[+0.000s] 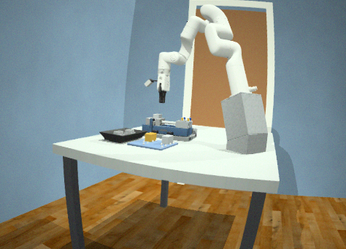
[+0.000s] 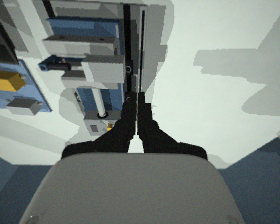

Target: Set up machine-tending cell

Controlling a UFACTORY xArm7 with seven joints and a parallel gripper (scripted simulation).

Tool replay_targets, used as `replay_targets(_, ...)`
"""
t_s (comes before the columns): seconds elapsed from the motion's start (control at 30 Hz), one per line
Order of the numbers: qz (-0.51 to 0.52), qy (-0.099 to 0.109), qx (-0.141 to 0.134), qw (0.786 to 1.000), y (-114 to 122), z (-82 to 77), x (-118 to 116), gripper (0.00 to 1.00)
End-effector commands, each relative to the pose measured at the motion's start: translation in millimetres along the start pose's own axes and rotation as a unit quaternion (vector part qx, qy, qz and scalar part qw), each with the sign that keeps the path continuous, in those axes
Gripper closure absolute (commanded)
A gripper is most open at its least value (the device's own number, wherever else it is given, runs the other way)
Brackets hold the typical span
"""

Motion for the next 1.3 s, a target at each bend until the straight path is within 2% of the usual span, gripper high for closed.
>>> replay_targets(0.0,-0.001,0.0,0.002,1.0,-1.2,-1.2,0.7,1.0)
replay_targets(1.27,-0.001,0.0,0.002,1.0,-1.2,2.2,0.8,1.0)
Point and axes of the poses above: the point where the finger pads meet when closed, its own z axis out along the fingers, its own x axis across the jaws, y = z × x, the point moved 7 cm from there along -z, back along the fingers, and after that the axes turned 5 degrees about -z, right-handed, at the moved point
